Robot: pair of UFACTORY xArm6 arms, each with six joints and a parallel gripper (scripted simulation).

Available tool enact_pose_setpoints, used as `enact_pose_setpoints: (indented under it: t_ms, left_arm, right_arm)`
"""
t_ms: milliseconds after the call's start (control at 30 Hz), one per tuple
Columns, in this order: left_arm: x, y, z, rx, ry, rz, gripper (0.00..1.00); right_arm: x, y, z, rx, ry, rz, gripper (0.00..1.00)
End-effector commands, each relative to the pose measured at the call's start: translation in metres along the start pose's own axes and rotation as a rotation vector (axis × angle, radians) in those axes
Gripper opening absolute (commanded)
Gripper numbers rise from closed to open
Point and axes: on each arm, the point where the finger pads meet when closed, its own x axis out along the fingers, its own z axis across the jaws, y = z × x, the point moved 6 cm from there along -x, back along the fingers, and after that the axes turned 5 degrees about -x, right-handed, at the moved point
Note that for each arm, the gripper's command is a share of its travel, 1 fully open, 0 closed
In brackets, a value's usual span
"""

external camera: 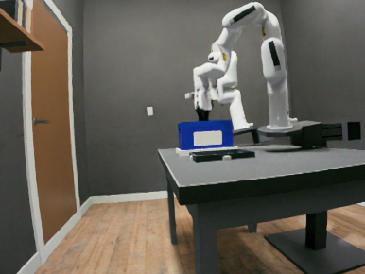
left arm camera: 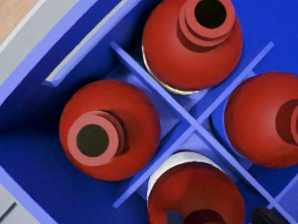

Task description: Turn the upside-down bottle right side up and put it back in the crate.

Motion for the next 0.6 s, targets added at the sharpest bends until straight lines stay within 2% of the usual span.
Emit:
enact_pose_setpoints:
  t_ms: [0,167,233,567]
  left_arm:
    - [-0.016,0.001,0.000,0.000,0.000,0.004,0.43]
    - [-0.034,0.001,0.000,0.000,0.000,0.004,0.43]
    - [-0.034,0.001,0.000,0.000,0.000,0.004,0.43]
    - [-0.078,0.001,0.000,0.000,0.000,0.004,0.43]
  right_arm:
    - [-0.002,0.001,0.000,0.000,0.000,0.004,1.00]
    - [-0.002,0.001,0.000,0.000,0.000,0.004,1.00]
    - [-0.002,0.001,0.000,0.000,0.000,0.004,1.00]
    - [-0.002,0.001,0.000,0.000,0.000,0.004,1.00]
